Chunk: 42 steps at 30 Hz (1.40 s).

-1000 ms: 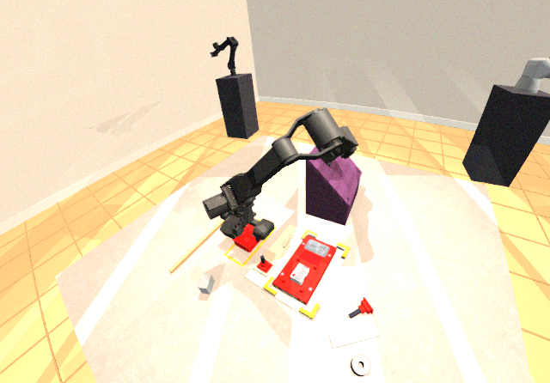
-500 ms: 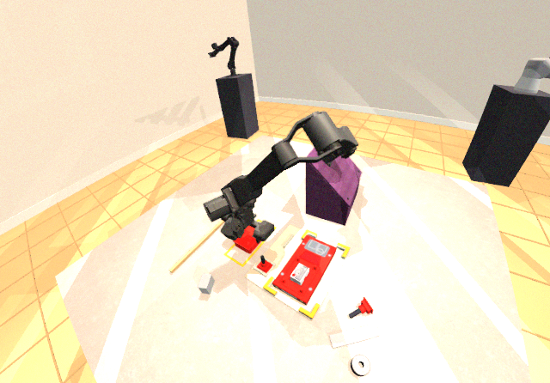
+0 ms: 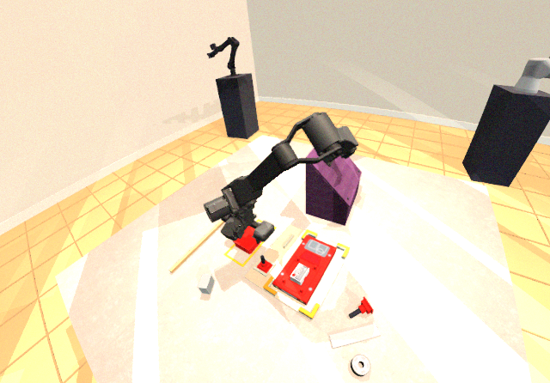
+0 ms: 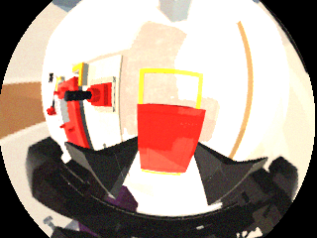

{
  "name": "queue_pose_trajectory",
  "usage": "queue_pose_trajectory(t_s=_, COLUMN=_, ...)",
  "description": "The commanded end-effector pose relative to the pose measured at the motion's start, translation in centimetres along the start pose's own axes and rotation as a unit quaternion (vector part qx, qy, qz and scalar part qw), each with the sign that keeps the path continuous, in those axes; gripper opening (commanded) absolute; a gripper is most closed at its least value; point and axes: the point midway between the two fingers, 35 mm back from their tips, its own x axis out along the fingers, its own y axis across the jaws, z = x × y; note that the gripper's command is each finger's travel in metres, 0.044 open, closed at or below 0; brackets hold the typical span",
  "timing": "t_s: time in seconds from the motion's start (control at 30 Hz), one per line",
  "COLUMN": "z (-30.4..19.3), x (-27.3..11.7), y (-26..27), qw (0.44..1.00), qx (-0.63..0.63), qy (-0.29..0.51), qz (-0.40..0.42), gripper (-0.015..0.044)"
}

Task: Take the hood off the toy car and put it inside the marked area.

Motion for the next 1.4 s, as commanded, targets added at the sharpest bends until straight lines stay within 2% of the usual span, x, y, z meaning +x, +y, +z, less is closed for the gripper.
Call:
queue_pose_trajectory(t_s=0.0, z=0.0, x=0.0, y=0.0, qw=1.0, qx=0.0, qy=0.0, qz=0.0, gripper=0.0315)
queue_pose_trajectory(t_s=0.17, z=0.0, x=-0.2, y=0.0, qw=1.0, qx=0.0, qy=0.0, qz=0.0, gripper=0.044)
queue_pose_trajectory(t_s=0.47, z=0.1, x=-7.1, y=-0.1, qw=1.0, qx=0.0, qy=0.002, qz=-0.002, gripper=0.044)
queue_pose_trajectory(t_s=1.37, z=0.1, x=-7.3, y=-0.1, qw=1.0, qx=0.0, qy=0.002, qz=-0.001, gripper=0.044)
